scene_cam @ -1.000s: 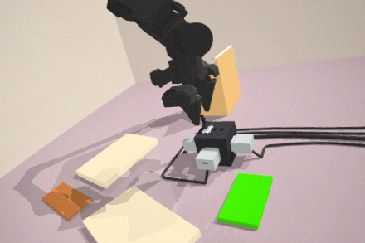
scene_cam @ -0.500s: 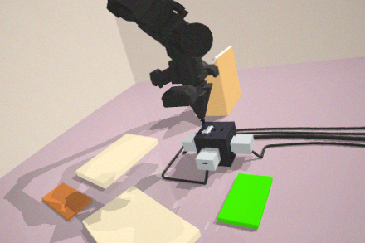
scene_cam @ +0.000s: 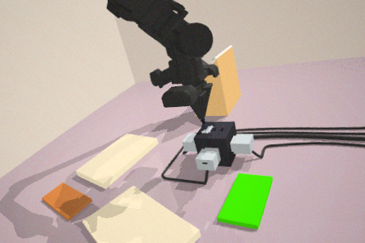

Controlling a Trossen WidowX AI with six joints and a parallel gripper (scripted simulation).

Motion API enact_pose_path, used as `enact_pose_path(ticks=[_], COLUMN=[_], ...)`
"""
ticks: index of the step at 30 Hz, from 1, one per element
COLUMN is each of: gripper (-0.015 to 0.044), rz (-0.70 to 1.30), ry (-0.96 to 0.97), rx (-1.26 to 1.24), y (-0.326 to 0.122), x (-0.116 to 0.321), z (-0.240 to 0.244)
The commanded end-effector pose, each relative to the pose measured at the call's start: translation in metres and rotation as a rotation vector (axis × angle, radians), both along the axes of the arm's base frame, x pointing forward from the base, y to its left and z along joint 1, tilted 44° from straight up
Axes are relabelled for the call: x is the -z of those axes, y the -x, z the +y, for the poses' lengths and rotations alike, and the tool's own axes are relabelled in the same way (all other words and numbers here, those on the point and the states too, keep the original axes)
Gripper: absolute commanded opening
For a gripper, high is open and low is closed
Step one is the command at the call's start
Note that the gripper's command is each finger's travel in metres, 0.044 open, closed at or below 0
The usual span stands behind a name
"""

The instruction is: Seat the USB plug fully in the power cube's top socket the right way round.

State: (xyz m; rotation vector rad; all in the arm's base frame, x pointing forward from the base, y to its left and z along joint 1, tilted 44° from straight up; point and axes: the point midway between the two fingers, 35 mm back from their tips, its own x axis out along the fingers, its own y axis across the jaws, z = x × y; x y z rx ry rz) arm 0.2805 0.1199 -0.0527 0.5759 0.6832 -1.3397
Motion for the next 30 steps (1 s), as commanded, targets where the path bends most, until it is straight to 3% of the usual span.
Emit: enact_pose_path(ticks=[1, 30], gripper=[0.0000, 0.0000], rz=[0.000, 0.000], ry=[0.000, -0.001], rx=[0.000, 0.000], y=[0.000, 0.002], x=[-0.001, -0.015], z=[0.001, 0.014])
